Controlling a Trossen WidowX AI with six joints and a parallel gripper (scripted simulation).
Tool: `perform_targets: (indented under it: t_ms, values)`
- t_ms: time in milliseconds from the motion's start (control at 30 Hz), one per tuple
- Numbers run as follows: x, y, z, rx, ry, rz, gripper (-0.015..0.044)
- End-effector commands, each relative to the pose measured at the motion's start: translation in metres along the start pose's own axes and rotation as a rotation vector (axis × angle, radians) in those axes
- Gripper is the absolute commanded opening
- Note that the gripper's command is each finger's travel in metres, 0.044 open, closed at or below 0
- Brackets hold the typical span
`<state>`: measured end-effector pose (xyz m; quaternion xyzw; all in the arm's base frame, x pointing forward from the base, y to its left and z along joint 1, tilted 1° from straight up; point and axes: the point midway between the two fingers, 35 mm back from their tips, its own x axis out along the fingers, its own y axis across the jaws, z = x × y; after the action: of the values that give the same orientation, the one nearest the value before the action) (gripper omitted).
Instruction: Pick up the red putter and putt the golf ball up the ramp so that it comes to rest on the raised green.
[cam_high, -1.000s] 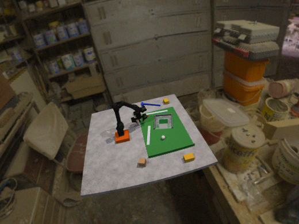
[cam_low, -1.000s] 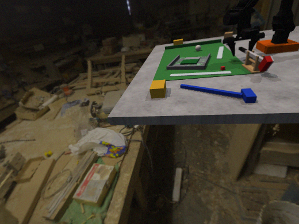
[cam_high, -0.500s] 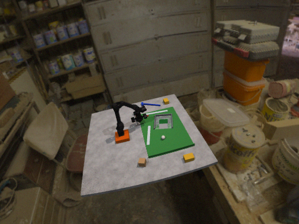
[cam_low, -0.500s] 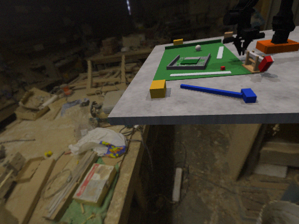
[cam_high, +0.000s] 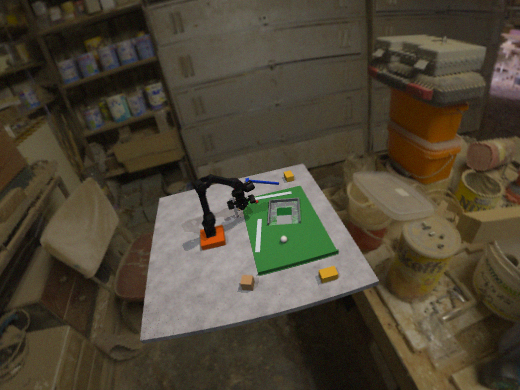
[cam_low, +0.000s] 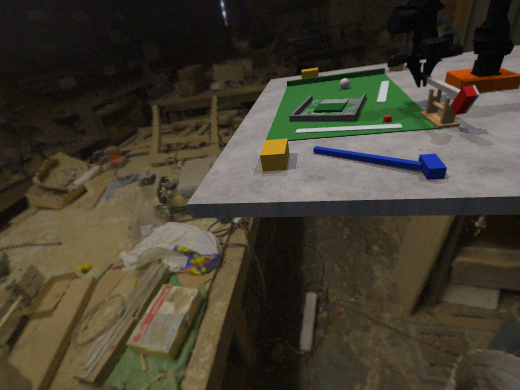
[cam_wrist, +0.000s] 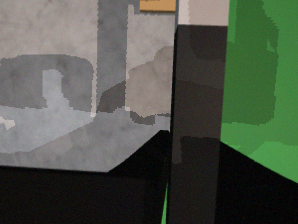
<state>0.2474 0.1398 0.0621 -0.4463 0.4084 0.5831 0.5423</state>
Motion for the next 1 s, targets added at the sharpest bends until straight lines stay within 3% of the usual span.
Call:
perform_targets:
  t_ms: [0,200,367,967]
  values:
    - [-0.029,-0.003,0.009,-0.008,-0.012,-0.021,0.0]
    - [-0.064,0.002,0.017,-0.007,-0.011,-0.02,0.0]
    - [-0.068,0.002,0.018,-0.007,-0.011,-0.02,0.0]
    - [-0.085,-0.028,-0.066,0.505,0.068,-0.101,0.0]
